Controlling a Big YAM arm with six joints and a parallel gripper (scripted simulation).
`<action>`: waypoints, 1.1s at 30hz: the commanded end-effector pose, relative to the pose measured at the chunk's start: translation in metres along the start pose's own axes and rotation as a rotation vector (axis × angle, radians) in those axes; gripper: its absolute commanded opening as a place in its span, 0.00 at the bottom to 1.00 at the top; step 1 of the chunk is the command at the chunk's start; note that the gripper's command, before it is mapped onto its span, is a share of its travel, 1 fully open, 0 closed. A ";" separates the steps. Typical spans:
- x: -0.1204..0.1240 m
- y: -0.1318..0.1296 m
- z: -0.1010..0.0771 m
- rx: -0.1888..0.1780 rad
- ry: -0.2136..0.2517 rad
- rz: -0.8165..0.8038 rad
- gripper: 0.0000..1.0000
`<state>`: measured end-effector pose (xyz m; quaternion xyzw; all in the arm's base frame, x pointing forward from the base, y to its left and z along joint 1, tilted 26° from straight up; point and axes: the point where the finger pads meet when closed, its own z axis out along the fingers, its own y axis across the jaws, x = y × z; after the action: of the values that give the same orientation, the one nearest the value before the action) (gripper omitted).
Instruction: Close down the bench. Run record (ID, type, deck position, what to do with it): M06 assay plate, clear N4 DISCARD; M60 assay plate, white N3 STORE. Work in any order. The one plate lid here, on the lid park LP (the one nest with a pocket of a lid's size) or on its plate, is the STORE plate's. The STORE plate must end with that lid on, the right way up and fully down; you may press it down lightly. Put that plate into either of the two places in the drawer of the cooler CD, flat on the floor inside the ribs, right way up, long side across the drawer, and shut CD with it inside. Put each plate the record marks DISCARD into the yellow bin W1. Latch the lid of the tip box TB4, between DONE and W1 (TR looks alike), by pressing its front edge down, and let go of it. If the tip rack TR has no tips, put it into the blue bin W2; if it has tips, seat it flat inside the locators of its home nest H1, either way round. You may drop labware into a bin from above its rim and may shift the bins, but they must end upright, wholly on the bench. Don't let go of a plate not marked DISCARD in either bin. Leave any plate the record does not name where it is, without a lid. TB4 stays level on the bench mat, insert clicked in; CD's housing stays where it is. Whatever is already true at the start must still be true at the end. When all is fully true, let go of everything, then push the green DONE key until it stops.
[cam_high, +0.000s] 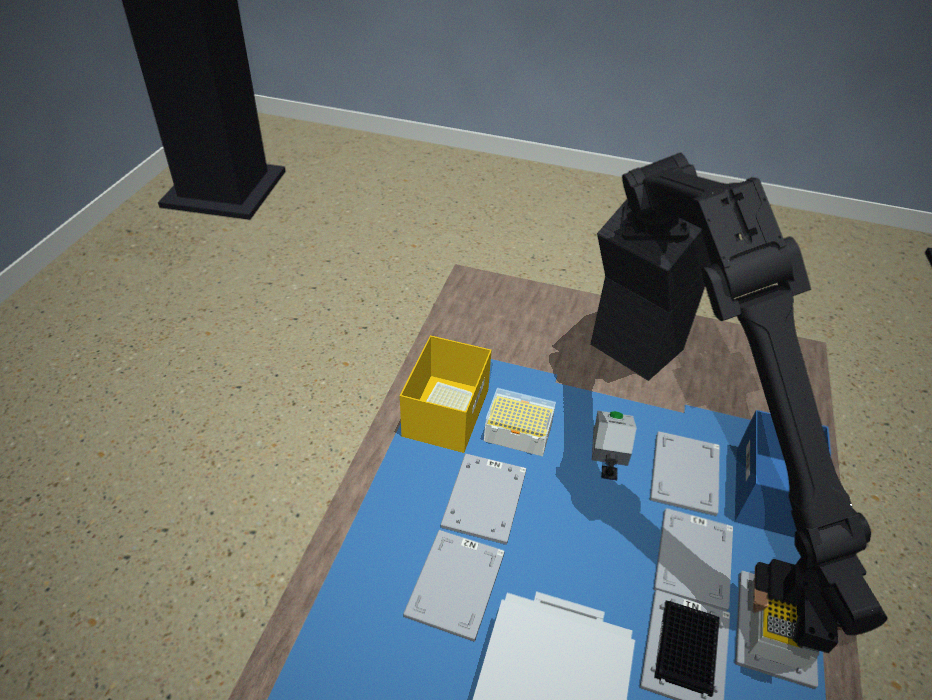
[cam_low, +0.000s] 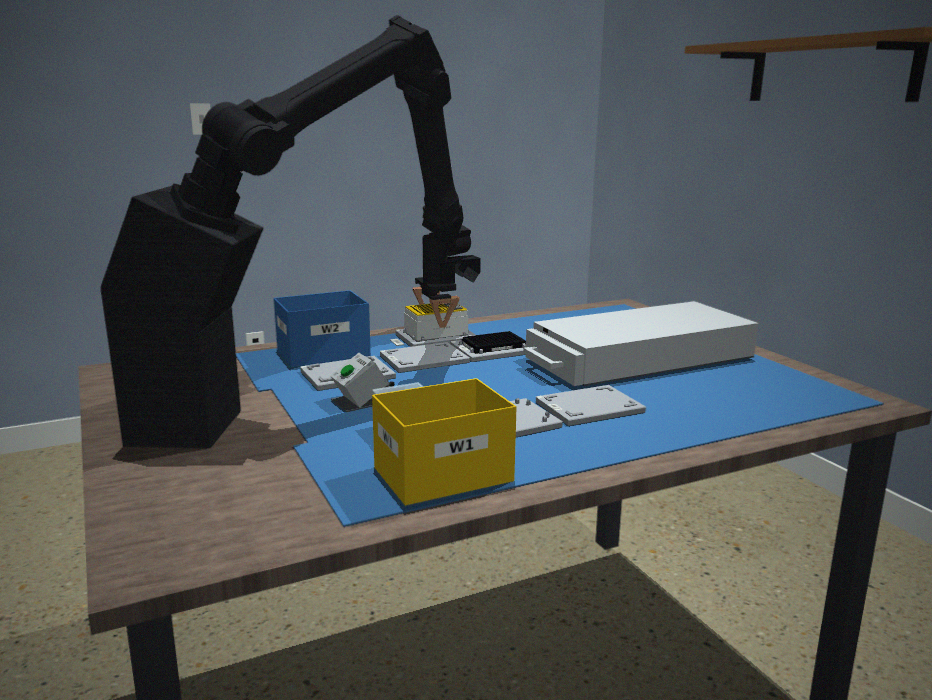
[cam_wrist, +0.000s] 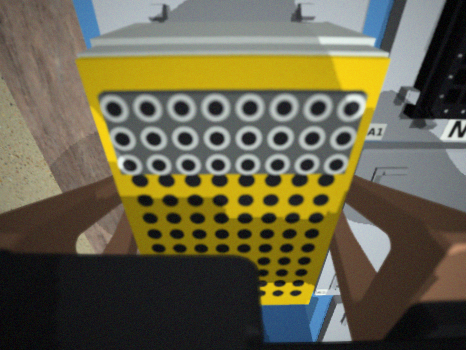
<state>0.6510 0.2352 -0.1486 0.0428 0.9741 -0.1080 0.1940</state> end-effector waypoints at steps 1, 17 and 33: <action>-0.020 0.002 0.001 -0.010 -0.019 0.004 0.00; -0.020 0.002 0.001 -0.009 -0.018 0.004 1.00; -0.020 0.002 0.001 -0.009 -0.018 0.004 1.00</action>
<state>0.6539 0.2366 -0.1463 0.0433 0.9737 -0.1065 0.1968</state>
